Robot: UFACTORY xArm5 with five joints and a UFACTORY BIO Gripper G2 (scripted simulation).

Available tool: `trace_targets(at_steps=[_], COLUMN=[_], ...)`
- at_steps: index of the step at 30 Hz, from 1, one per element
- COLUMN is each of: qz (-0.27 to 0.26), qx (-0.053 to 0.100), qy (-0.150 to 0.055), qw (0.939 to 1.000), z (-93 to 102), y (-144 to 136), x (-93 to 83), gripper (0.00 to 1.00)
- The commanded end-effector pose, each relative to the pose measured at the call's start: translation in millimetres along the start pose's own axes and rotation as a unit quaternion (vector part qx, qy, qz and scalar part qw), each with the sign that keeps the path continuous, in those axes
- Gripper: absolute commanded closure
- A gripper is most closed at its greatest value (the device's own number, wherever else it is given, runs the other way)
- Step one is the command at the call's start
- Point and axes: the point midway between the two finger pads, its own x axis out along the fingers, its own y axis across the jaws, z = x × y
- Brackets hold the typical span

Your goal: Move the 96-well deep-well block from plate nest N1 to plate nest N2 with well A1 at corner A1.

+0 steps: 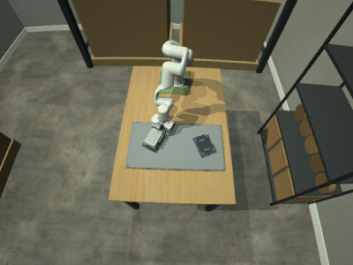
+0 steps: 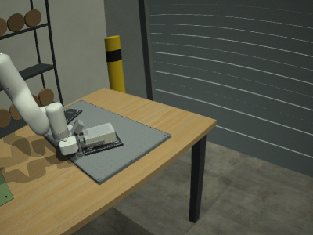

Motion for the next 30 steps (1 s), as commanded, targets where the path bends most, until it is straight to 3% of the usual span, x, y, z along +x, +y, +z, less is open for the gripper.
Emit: trace_targets(at_steps=[1,29,30], qz=[0.000,0.000,0.000], qx=[0.000,0.000,0.000], qy=[-0.002,-0.002,-0.002], qw=[1.0000,1.0000,1.0000], z=[1.0,-2.6,-2.6], y=[0.3,0.3,0.3], x=[1.2,1.2,1.2], gripper=[1.00,1.00,0.63])
